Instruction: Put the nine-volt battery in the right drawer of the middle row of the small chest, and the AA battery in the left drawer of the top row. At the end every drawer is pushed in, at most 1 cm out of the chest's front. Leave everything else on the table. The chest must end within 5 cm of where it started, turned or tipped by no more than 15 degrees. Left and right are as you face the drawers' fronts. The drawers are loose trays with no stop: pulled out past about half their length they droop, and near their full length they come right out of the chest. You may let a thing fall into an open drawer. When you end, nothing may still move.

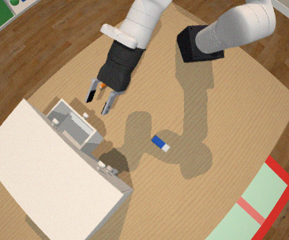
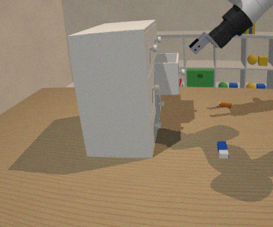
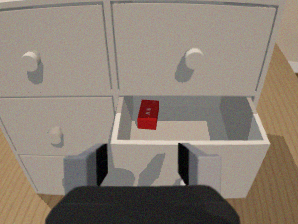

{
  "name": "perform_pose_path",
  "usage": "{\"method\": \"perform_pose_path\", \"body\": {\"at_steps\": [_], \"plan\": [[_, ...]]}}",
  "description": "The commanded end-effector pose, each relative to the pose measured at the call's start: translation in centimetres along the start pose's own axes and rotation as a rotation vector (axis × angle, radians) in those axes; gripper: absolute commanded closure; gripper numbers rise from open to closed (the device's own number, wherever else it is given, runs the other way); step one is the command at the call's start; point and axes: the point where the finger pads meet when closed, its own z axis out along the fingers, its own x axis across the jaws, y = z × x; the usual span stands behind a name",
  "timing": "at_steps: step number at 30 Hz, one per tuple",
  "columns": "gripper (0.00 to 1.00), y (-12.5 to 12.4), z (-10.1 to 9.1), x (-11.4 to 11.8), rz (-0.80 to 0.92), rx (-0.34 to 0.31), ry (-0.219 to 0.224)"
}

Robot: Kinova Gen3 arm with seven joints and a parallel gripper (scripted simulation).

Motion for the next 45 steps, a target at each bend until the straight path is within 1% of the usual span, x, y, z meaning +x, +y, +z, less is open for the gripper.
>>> {"method": "perform_pose_path", "body": {"at_steps": [1, 5, 8, 10, 16, 35, 45], "plan": [[0.0, -0.1, -1.1, 1.2, 0.007, 0.008, 0.03], [0.0, 0.9, -2.3, 1.2, 0.008, -0.004, 0.022], [0.0, 1.5, -3.2, 1.2, 0.007, 0.003, 0.012], [0.0, 2.0, -3.9, 1.1, 0.009, 0.001, 0.019], [0.0, 2.8, -4.9, 1.1, 0.008, 0.0, 0.014], [0.0, 3.1, -5.3, 1.1, 0.008, -0.001, 0.013], [0.0, 3.0, -5.3, 1.1, 0.008, -0.024, 0.013]]}}
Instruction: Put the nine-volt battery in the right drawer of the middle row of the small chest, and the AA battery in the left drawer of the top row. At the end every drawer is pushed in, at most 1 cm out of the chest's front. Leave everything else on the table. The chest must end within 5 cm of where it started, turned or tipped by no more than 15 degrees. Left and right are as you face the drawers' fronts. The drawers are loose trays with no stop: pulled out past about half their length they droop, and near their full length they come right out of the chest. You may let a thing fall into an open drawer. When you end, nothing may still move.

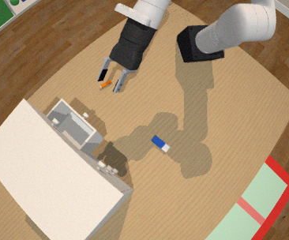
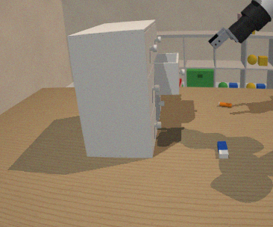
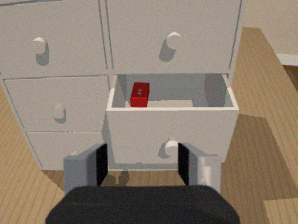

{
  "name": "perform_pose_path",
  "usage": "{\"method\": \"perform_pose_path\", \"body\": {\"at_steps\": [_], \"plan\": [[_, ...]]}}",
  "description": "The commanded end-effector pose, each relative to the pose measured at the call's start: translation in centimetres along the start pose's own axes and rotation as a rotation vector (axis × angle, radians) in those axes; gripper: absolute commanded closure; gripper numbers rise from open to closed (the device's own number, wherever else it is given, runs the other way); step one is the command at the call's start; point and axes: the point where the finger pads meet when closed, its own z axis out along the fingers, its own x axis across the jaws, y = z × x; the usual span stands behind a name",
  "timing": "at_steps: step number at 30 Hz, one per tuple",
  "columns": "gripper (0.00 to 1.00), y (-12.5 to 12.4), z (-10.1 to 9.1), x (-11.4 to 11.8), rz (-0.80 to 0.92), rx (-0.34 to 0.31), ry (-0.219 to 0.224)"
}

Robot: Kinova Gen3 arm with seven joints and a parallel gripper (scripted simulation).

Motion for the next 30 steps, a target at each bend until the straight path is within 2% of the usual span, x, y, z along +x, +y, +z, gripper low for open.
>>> {"method": "perform_pose_path", "body": {"at_steps": [1, 12, 22, 24, 30], "plan": [[0.0, -0.01, -0.06, 0.13, -0.008, -0.015, 0.006], [0.0, -0.21, -0.24, 0.12, -0.007, -0.073, 0.007], [0.0, -0.58, -0.57, 0.11, -0.005, -0.18, 0.011], [0.0, -0.58, -0.57, 0.11, -0.005, -0.18, 0.011], [0.0, -0.85, -0.81, 0.1, -0.004, -0.257, 0.013]]}}
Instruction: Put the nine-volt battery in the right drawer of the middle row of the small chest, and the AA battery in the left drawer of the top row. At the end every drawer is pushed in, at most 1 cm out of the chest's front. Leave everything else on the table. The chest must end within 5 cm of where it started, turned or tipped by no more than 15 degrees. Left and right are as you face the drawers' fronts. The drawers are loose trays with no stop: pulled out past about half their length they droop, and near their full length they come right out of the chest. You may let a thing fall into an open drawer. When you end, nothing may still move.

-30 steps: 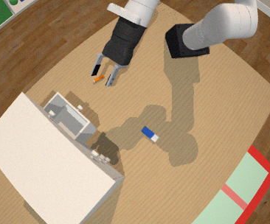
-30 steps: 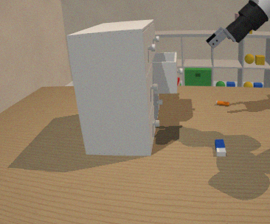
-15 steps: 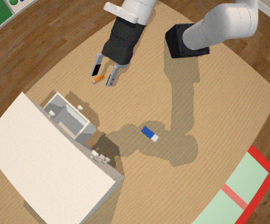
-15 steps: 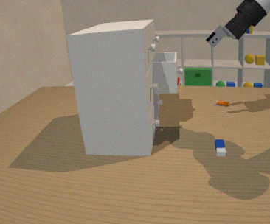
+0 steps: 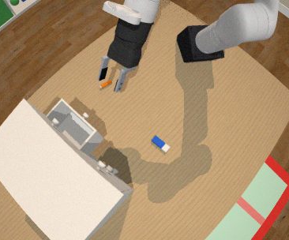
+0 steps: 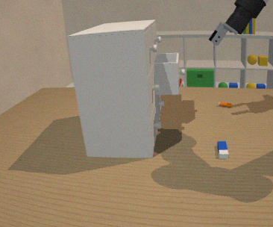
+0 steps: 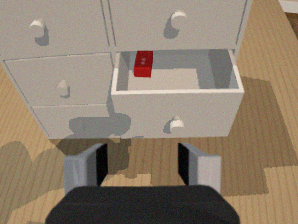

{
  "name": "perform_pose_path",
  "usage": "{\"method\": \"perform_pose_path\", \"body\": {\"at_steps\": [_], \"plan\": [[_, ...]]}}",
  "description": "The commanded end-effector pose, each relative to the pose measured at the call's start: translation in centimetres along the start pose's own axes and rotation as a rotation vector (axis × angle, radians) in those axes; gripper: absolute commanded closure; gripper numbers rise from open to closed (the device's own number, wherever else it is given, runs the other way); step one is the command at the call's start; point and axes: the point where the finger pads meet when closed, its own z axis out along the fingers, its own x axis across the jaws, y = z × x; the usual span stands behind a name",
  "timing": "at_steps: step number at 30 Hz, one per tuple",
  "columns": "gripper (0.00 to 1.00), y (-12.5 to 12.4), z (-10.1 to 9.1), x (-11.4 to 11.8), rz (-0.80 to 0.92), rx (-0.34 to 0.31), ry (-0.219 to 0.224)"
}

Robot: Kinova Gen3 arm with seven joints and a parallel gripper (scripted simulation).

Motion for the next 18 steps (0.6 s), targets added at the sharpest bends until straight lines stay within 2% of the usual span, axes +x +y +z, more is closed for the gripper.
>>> {"method": "perform_pose_path", "body": {"at_steps": [1, 18], "plan": [[0.0, -0.06, -0.17, 0.58, -0.024, -0.057, 0.028], [0.0, -0.64, -0.96, 0.54, -0.018, -0.269, 0.036]]}}
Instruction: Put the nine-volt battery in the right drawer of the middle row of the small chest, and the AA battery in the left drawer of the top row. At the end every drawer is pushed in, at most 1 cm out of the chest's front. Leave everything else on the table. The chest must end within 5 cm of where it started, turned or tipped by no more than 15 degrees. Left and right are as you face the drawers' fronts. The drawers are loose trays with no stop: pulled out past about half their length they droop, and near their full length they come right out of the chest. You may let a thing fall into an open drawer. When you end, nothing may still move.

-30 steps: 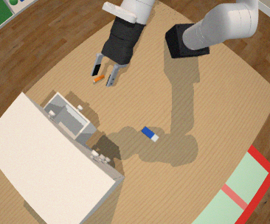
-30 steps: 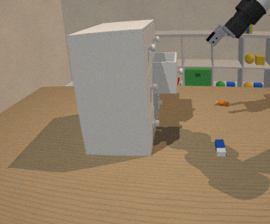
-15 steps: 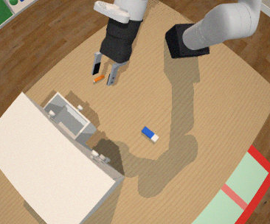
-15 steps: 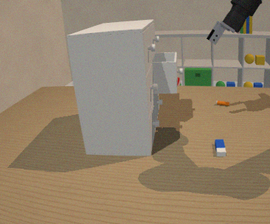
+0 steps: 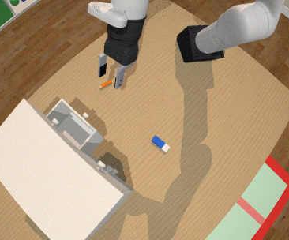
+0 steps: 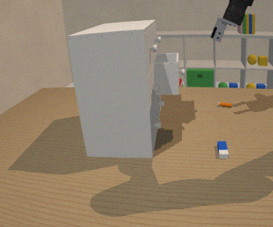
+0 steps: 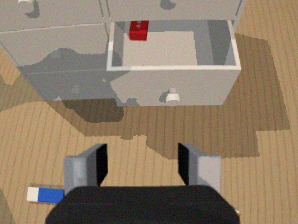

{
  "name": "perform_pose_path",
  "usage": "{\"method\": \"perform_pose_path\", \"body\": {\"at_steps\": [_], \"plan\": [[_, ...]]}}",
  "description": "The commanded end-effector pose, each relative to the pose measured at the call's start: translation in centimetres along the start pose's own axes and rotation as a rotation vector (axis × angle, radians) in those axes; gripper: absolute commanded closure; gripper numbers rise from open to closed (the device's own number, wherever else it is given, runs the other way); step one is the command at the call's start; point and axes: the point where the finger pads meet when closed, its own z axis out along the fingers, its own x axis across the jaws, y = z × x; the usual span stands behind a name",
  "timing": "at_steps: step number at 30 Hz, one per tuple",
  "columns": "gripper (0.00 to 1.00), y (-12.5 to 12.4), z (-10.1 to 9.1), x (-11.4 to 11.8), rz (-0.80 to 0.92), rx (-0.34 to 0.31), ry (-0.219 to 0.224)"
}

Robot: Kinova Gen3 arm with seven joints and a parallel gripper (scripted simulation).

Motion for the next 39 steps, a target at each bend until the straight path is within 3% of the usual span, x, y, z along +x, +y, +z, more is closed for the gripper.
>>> {"method": "perform_pose_path", "body": {"at_steps": [1, 8, 24, 39], "plan": [[0.0, -0.4, -0.1, 0.3, -0.022, -0.05, 0.024], [0.0, -0.6, -0.5, 0.3, -0.02, -0.146, 0.027], [0.0, -0.8, -1.2, 0.3, -0.016, -0.301, 0.033], [0.0, -1.0, -1.5, 0.3, -0.015, -0.377, 0.035]]}}
